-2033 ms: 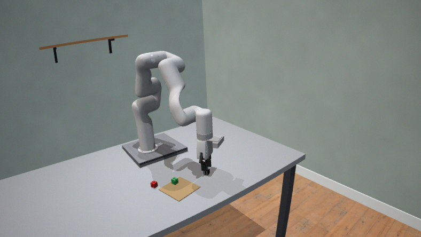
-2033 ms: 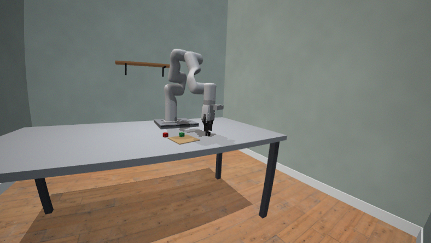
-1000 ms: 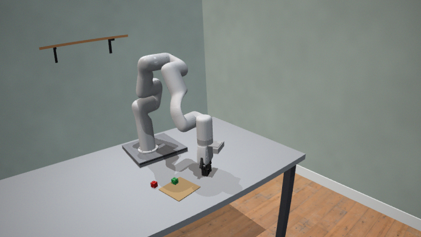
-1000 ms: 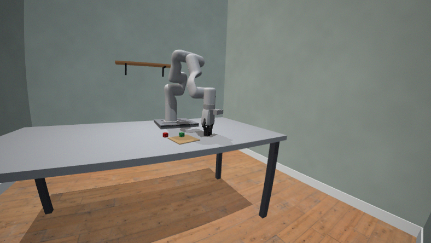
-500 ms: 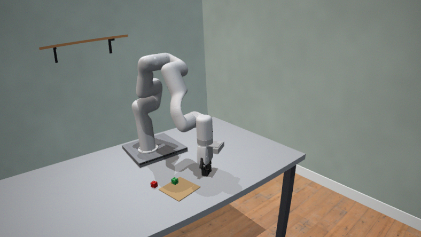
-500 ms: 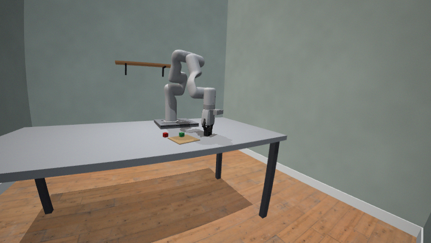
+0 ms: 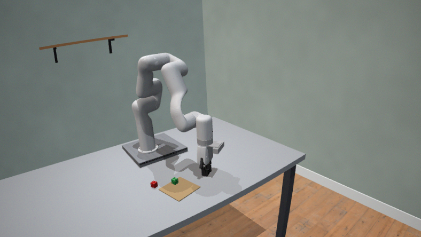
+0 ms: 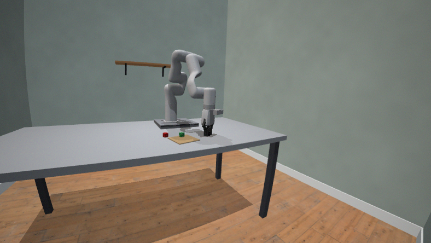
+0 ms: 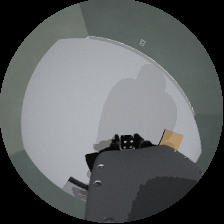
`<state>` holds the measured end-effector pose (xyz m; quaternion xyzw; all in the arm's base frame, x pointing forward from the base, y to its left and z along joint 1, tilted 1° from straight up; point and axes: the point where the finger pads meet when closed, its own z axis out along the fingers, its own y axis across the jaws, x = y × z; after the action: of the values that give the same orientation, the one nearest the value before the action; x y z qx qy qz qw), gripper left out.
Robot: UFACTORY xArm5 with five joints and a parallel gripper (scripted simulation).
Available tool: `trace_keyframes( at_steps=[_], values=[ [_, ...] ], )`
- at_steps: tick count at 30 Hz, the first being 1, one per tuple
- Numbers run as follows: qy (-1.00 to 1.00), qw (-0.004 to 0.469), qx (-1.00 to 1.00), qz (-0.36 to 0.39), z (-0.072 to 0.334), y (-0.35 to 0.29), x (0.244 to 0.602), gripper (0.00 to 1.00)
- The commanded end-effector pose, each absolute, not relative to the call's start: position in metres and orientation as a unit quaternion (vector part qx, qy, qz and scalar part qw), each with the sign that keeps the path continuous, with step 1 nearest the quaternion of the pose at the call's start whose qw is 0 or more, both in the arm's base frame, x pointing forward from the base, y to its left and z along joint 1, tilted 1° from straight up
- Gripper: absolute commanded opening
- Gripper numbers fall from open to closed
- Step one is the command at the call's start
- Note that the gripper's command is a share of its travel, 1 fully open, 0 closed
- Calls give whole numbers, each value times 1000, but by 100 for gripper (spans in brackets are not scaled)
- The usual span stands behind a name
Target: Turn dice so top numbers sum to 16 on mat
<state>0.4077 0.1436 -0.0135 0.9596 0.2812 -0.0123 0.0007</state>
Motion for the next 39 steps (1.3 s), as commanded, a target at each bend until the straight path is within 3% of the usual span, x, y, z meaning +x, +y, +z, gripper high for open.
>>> trace_keyframes(
  at_steps=[1,4,5,39],
  values=[
    [281,1,960,-10,-12,144,409,42],
    [281,1,960,-10,-12,144,409,42],
    [281,1,960,-10,-12,144,409,21],
    [281,1,960,-10,-12,144,409,21]
  ],
)
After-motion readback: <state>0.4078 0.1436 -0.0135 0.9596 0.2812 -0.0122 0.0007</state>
